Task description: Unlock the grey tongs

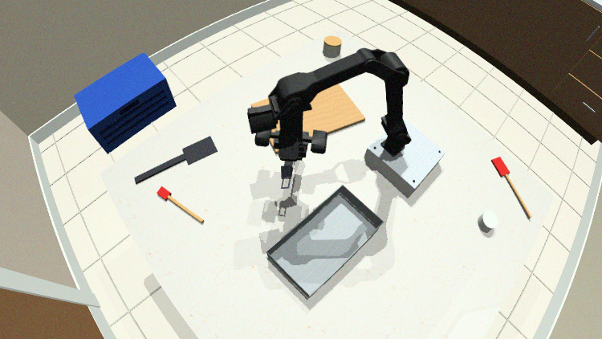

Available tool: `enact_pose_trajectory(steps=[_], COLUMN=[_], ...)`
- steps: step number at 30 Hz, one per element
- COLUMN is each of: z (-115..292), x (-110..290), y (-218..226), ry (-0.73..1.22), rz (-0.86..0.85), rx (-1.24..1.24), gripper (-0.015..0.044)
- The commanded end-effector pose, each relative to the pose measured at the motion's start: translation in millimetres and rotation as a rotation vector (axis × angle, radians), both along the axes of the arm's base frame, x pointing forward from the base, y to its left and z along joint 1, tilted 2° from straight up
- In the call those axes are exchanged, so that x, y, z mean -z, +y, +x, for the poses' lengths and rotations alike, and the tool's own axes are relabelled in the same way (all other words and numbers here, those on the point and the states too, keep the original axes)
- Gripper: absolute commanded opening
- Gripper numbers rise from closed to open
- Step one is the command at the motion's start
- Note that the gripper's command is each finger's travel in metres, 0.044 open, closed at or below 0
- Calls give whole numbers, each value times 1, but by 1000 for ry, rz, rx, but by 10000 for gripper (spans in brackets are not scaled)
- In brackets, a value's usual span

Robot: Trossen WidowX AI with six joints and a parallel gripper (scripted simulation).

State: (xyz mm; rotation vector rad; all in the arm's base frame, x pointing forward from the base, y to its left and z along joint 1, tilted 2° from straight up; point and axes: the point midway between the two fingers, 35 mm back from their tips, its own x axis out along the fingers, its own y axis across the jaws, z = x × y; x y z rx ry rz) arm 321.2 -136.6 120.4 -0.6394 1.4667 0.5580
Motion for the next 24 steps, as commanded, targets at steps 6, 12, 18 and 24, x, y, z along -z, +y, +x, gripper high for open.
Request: enact_pose_trajectory(steps=[6,12,18,24], z=[-12,-30,-52,-77], x=[-6,-6,-6,-6], y=[-23,-51,-78,-103], ry=[-18,-25,-27,-28], rz=[0,2,4,7], rx=[91,204,325,447], gripper=[-150,-150,-150,-150])
